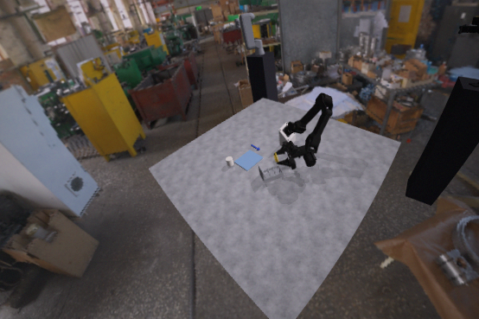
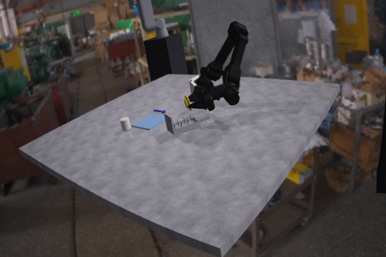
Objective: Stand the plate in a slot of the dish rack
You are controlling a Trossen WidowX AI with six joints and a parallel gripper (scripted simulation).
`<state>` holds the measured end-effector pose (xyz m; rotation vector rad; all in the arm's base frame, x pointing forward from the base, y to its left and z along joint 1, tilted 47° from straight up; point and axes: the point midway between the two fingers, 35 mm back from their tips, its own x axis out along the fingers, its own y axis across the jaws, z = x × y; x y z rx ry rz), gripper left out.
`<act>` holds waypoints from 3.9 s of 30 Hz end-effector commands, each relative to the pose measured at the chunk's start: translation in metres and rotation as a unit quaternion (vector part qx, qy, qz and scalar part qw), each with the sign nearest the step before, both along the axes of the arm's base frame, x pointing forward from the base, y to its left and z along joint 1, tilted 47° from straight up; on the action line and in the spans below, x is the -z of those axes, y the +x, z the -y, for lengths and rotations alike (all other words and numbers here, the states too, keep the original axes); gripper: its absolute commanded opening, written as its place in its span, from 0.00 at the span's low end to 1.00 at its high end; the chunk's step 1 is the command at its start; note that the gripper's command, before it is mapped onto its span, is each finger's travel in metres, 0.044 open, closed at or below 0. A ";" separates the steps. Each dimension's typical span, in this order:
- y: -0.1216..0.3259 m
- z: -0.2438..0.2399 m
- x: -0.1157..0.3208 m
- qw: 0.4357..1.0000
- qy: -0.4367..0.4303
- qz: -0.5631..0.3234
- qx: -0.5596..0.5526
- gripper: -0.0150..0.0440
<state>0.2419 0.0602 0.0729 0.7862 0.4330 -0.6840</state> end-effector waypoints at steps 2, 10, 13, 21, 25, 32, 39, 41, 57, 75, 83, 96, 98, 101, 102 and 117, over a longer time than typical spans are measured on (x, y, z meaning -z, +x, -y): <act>-0.003 -0.004 -0.007 0.999 -0.010 0.050 -0.008 0.25; -0.012 -0.012 -0.018 0.992 -0.018 0.124 -0.022 0.25; -0.012 -0.012 -0.018 0.992 -0.018 0.126 -0.022 0.25; -0.010 -0.014 -0.016 0.992 -0.018 0.125 -0.023 0.25; -0.006 -0.019 -0.009 0.992 -0.018 0.124 -0.023 0.25; 0.003 -0.026 0.002 0.992 -0.017 0.123 -0.024 0.25; 0.008 -0.028 0.008 0.992 -0.016 0.124 -0.024 0.25; 0.012 -0.027 0.010 0.992 -0.015 0.124 -0.023 0.25; 0.023 -0.034 0.025 0.991 -0.011 0.131 -0.021 0.25; 0.023 -0.035 0.026 0.992 -0.009 0.127 -0.024 0.39; 0.023 -0.035 0.026 0.992 -0.009 0.127 -0.024 0.74; 0.027 -0.021 0.011 0.992 -0.007 0.121 -0.021 0.93; 0.029 -0.009 -0.002 0.993 -0.007 0.119 -0.019 0.93; 0.029 0.010 -0.020 0.993 -0.008 0.118 -0.019 0.93; 0.029 0.016 -0.026 0.993 -0.009 0.118 -0.019 0.93; 0.038 0.061 -0.046 0.995 -0.075 0.036 -0.051 0.93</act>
